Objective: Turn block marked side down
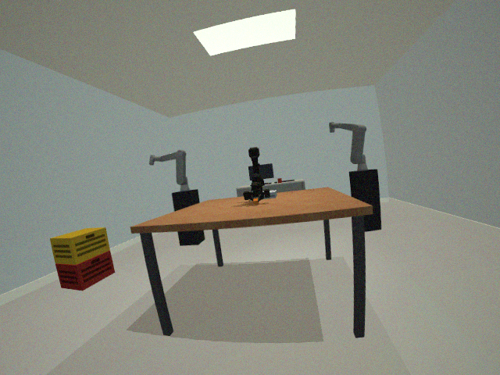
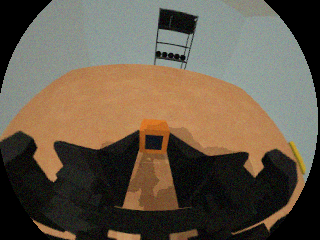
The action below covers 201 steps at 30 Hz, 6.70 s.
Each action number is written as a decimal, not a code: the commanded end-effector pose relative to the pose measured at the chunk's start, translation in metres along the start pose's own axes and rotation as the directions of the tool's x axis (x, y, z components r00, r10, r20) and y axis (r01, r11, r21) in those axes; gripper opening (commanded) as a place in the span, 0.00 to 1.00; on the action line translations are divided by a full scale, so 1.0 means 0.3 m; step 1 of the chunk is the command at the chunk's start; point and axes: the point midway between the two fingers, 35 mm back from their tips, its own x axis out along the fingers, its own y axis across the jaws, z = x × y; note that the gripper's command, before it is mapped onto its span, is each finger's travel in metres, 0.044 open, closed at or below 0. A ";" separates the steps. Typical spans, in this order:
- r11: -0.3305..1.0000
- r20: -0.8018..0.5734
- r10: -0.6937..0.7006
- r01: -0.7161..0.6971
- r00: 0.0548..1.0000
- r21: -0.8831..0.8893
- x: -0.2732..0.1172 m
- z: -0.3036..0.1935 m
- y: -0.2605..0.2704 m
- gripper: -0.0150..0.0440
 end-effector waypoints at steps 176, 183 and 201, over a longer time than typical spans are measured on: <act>1.000 -0.870 -0.008 0.003 0.492 -0.007 0.042 0.095 0.002 0.25; 1.000 -0.865 -0.008 0.003 0.501 -0.007 0.012 0.149 0.002 0.25; 1.000 -0.703 -0.009 0.005 0.711 -0.008 0.034 0.123 0.002 0.25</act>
